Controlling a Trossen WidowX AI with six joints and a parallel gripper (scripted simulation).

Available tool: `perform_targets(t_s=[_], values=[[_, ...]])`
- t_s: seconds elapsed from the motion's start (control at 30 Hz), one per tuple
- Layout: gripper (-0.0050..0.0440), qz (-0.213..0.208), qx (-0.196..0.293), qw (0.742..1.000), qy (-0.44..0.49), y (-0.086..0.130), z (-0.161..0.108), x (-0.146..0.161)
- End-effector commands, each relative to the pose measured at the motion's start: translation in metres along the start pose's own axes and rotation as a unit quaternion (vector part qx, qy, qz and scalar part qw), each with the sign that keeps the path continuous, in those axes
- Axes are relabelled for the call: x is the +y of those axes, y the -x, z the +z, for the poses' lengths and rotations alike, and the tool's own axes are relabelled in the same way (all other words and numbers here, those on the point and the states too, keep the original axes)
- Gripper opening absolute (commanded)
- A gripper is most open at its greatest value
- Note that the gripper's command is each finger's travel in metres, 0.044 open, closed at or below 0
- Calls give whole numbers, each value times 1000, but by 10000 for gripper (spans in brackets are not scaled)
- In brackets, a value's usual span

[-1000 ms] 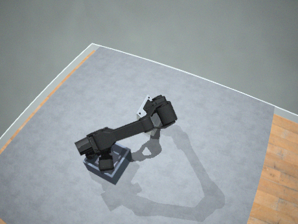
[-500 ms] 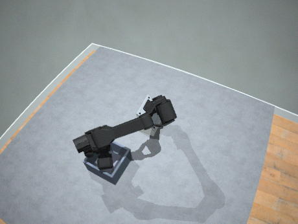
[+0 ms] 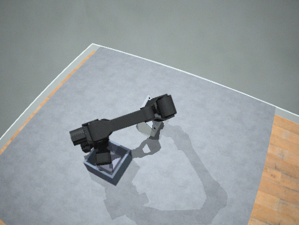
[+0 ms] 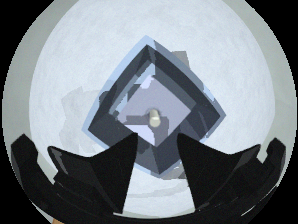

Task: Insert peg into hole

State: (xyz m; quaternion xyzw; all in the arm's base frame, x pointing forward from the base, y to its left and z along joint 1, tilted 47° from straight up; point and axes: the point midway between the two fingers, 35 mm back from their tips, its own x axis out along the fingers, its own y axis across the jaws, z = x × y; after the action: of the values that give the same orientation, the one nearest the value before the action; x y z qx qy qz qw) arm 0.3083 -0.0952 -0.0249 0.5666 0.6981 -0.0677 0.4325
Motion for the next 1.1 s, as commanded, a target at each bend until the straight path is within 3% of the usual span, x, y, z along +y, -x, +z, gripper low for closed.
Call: perform_targets(t_s=[0.0,0.23,1.07], values=[[270,1,-4,1000,3,9,1,1],[438,1,-3,1000,3,13,1,0],[440,1,-3,1000,3,13,1,0]])
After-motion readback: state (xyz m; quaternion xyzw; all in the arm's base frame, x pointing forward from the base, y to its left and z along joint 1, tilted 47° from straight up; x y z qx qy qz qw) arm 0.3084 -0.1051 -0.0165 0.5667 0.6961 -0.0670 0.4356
